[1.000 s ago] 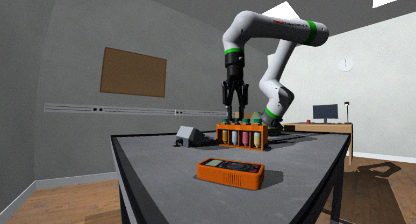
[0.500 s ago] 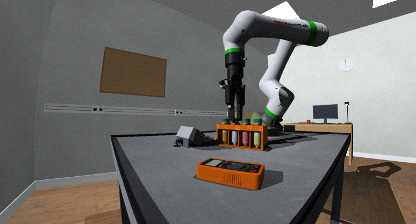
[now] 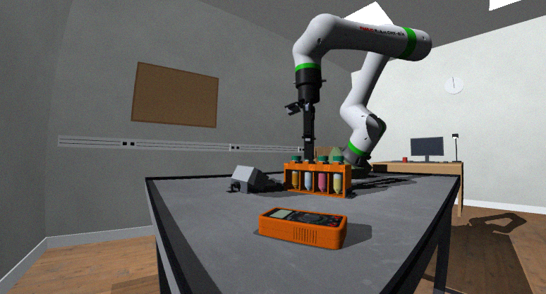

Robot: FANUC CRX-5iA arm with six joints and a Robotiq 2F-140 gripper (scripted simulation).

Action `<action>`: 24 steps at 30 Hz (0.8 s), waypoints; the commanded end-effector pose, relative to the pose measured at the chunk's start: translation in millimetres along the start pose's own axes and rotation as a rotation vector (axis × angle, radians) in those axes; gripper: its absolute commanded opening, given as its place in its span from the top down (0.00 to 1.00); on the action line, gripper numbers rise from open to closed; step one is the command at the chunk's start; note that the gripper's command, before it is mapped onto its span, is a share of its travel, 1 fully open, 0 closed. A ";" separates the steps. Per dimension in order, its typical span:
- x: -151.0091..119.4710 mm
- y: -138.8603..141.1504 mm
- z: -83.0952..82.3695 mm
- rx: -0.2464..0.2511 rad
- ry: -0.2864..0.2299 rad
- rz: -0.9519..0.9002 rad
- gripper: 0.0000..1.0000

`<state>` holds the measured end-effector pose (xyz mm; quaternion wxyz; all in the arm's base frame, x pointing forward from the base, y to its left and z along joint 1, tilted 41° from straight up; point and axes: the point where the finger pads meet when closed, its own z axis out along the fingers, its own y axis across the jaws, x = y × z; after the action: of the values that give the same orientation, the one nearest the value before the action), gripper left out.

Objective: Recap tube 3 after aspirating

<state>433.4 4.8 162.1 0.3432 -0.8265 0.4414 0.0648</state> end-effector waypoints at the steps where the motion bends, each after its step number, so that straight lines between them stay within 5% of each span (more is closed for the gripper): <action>1: 0.5 -0.1 -0.7 0.007 -0.005 -0.113 0.59; 4: 0.5 0.0 -0.7 0.007 -0.005 -0.113 0.59; 5: 0.5 0.0 -0.7 0.007 -0.005 -0.113 0.70; 19: 0.5 0.0 -0.7 0.007 -0.004 -0.112 0.70; 24: 0.6 0.0 -0.7 0.007 -0.005 0.137 0.70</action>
<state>433.4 4.6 162.0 0.3495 -0.8323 0.4261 0.0601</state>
